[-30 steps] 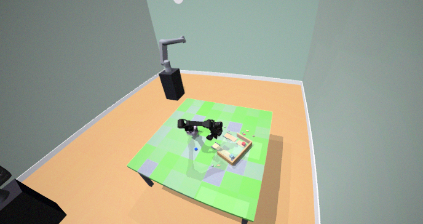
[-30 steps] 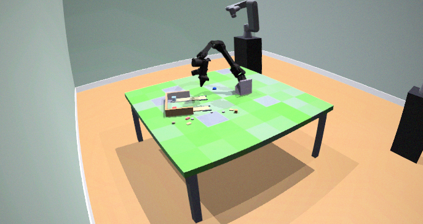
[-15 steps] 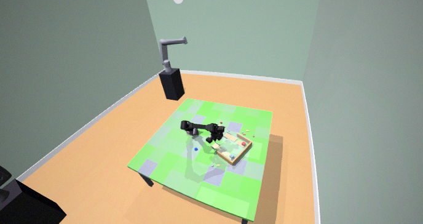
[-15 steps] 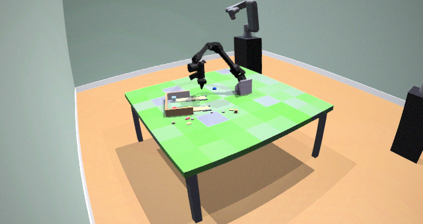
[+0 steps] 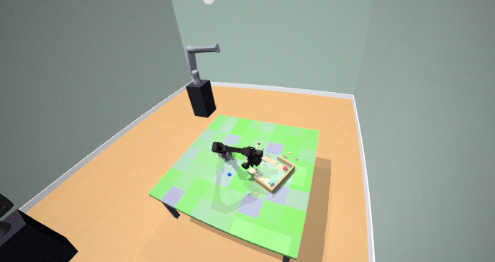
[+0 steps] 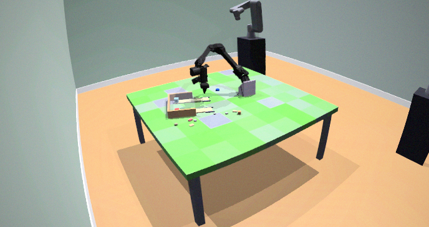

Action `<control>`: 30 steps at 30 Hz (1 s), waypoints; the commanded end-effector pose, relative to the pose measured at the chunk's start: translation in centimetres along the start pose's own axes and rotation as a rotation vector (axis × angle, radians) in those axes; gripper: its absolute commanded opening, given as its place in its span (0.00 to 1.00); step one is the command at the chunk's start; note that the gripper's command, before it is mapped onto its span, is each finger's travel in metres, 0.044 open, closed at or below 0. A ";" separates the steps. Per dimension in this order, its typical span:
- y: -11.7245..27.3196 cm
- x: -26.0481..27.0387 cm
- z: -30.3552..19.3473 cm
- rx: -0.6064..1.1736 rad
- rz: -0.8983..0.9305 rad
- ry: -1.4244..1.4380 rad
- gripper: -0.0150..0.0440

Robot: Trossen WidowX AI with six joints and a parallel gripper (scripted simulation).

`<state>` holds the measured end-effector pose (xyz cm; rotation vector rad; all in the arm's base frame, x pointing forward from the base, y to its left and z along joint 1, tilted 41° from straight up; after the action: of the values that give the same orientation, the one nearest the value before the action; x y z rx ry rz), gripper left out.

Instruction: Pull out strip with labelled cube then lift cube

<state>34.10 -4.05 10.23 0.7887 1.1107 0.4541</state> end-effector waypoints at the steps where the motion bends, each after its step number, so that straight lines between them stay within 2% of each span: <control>1: -1.0 0.0 -0.1 0.009 -0.005 0.007 0.25; 30: -4.8 -0.4 -0.3 0.008 -0.009 0.007 0.25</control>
<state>33.49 -7.11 7.03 0.7903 1.1145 0.4493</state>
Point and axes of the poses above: the point midway between the two fingers, 35 mm back from their tips, its own y axis back along the fingers, its own x axis across the jaws, z = x × y, the point moved 7 cm from there along y, back along the fingers, and after that the axes turned 2 degrees about y, right-handed, at the moved point
